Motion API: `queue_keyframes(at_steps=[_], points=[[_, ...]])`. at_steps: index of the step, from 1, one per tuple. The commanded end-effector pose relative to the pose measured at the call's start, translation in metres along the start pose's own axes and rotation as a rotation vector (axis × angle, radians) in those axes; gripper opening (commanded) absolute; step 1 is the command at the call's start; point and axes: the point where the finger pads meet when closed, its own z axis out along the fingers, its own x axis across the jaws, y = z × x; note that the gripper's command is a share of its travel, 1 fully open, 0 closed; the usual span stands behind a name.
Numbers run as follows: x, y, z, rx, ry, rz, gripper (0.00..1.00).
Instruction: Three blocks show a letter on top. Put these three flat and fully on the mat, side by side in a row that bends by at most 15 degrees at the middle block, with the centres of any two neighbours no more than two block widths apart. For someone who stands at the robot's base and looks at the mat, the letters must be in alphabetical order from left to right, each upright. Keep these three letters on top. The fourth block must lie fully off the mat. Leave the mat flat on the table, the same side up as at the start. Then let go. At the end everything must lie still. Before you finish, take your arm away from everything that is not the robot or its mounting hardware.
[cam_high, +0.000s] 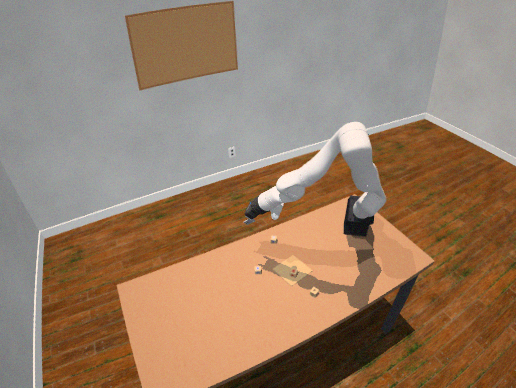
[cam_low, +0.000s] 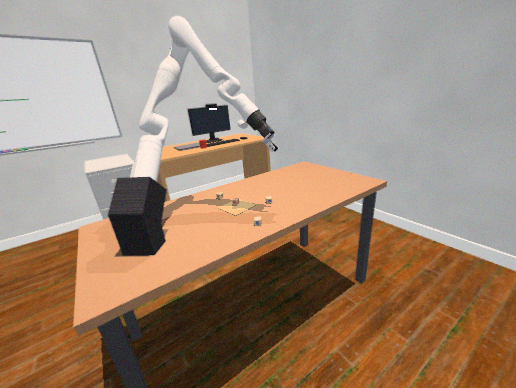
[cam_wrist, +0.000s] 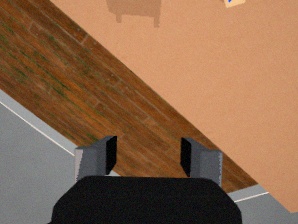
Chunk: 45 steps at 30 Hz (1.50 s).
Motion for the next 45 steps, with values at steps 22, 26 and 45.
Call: queue_keyframes(at_steps=[22,26,45], points=[[0.031,-0.052,0.004,0.1,0.061,-0.052,1.0],[0.031,-0.052,0.004,0.1,0.061,-0.052,1.0],[0.062,-0.103,0.001,0.194,0.123,-0.1,1.0]])
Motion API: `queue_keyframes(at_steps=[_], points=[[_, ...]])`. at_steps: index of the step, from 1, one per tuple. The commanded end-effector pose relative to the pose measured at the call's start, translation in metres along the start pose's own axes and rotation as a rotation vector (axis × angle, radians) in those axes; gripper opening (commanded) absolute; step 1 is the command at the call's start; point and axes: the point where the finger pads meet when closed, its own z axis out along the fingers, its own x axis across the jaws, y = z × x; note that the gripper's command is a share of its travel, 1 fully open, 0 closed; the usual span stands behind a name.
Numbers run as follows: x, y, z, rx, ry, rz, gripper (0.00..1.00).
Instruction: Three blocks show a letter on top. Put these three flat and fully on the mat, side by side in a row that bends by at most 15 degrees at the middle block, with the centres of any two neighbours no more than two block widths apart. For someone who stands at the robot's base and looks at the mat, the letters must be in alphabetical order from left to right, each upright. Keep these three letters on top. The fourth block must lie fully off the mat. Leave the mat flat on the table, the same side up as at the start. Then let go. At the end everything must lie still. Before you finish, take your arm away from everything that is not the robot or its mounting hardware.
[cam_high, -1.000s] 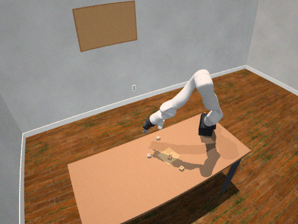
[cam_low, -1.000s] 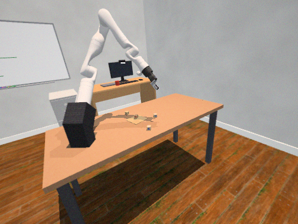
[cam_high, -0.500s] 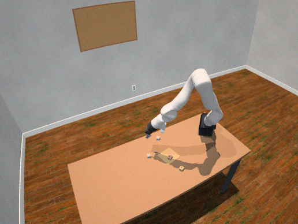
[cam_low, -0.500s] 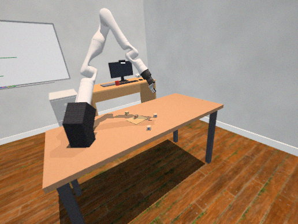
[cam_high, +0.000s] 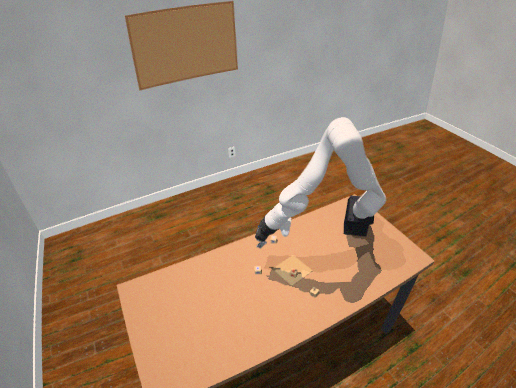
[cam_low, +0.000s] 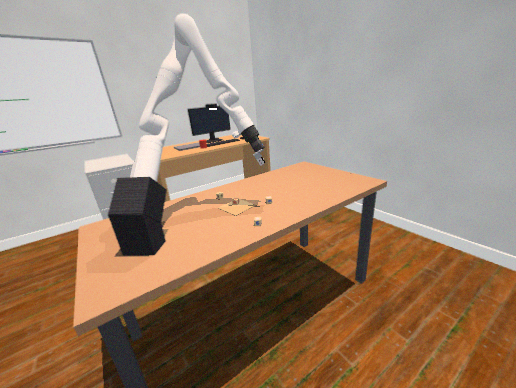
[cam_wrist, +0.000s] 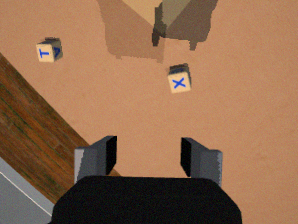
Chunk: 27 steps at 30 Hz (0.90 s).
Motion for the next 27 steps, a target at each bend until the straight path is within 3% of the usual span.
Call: queue_keyframes(at_steps=[1,9,10,19,20,27], points=[[-0.001,-0.007,0.002,0.017,-0.002,-0.005,1.0],[-0.001,-0.007,0.002,0.017,-0.002,-0.005,1.0],[0.013,-0.03,0.005,0.061,0.026,-0.027,1.0],[0.013,-0.03,0.005,0.061,0.026,-0.027,1.0],[0.027,-0.052,0.006,0.103,0.052,-0.047,1.0],[0.027,-0.052,0.006,0.103,0.052,-0.047,1.0]])
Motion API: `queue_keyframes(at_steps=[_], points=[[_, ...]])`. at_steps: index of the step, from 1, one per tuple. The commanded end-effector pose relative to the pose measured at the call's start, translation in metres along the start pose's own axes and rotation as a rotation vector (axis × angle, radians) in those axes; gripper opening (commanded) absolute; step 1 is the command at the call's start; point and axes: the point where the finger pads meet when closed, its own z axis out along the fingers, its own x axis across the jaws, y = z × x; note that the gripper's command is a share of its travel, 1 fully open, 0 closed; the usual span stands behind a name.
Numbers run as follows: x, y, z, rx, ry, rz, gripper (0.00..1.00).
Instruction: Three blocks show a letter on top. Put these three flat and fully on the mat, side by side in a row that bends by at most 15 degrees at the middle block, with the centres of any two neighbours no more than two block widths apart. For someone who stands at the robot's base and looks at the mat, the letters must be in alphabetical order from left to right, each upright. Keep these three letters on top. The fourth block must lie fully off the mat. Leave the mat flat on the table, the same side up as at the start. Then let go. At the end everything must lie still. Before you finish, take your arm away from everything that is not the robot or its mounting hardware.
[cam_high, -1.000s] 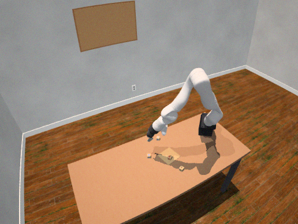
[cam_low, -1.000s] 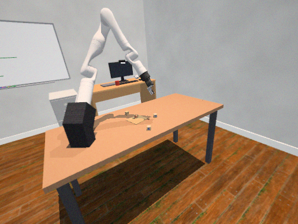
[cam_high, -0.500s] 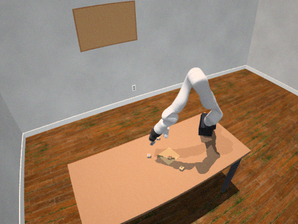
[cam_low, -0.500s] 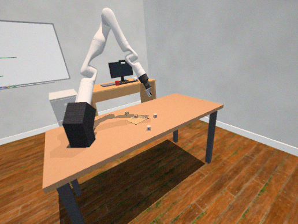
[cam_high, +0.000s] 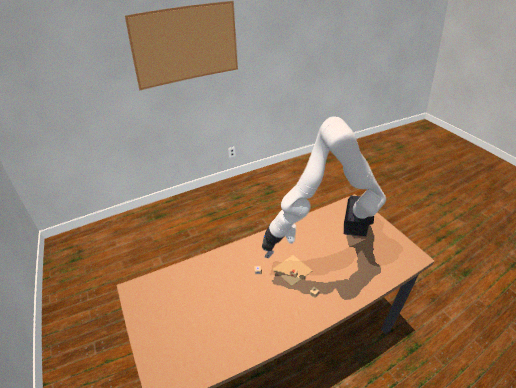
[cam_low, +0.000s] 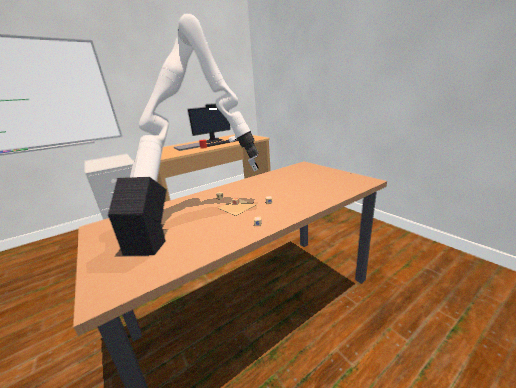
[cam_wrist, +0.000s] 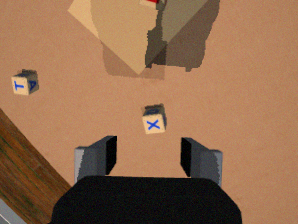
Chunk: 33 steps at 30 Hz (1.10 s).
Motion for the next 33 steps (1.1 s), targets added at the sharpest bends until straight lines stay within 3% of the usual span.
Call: queue_keyframes(at_steps=[1,2,3,12,13,17,21,25,30,33], points=[[-0.001,-0.005,0.001,0.011,-0.002,-0.006,1.0],[-0.001,-0.005,0.001,0.011,-0.002,-0.006,1.0],[0.011,-0.025,0.004,0.052,0.022,-0.025,1.0],[0.011,-0.025,0.004,0.052,0.022,-0.025,1.0],[0.023,-0.045,0.006,0.09,0.044,-0.043,1.0],[0.023,-0.045,0.006,0.09,0.044,-0.043,1.0],[0.057,-0.111,0.005,0.219,0.116,-0.103,1.0],[0.077,-0.158,-0.001,0.311,0.164,-0.144,1.0],[0.089,-0.192,-0.008,0.378,0.197,-0.172,1.0],[0.09,-0.196,-0.009,0.386,0.201,-0.176,1.0]])
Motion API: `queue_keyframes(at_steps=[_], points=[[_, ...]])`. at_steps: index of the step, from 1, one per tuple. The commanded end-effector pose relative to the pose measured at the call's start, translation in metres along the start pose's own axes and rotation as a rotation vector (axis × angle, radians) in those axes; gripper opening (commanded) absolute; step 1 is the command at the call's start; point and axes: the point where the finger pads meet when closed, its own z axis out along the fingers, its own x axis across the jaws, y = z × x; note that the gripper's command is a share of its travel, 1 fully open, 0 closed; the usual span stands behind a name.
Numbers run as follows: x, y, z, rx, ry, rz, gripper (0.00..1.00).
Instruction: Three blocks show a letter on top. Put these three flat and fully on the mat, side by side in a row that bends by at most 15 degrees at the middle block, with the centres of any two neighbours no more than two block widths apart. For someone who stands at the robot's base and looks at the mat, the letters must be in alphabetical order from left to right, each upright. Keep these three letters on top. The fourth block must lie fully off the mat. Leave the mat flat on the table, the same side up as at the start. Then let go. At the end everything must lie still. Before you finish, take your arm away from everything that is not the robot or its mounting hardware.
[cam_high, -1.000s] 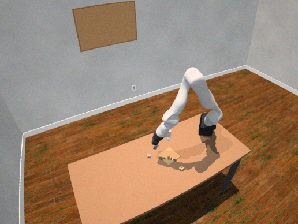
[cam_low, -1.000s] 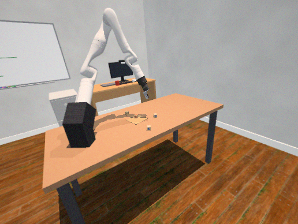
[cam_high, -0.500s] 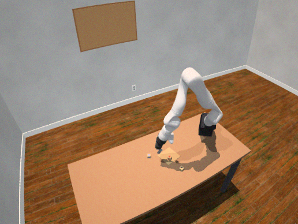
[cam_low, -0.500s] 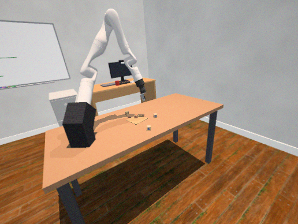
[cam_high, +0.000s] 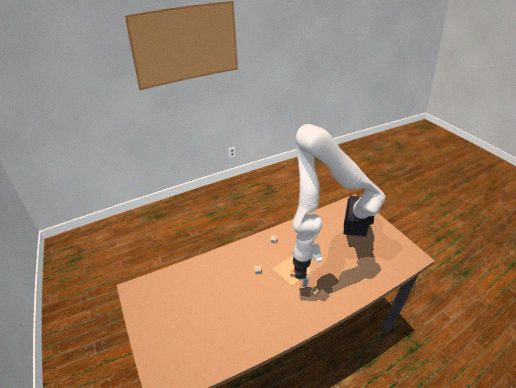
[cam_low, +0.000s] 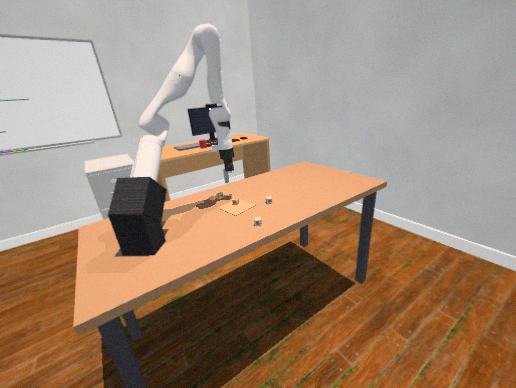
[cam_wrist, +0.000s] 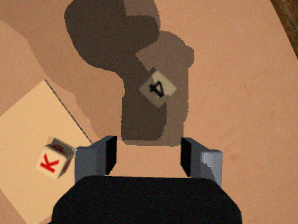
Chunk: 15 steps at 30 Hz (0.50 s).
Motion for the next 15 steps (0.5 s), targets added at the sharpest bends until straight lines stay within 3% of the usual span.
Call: queue_keyframes(at_steps=[1,15], points=[[0.0057,-0.0162,0.007,0.037,0.011,-0.016,1.0],[0.0089,-0.0224,0.0081,0.051,0.018,-0.021,1.0]])
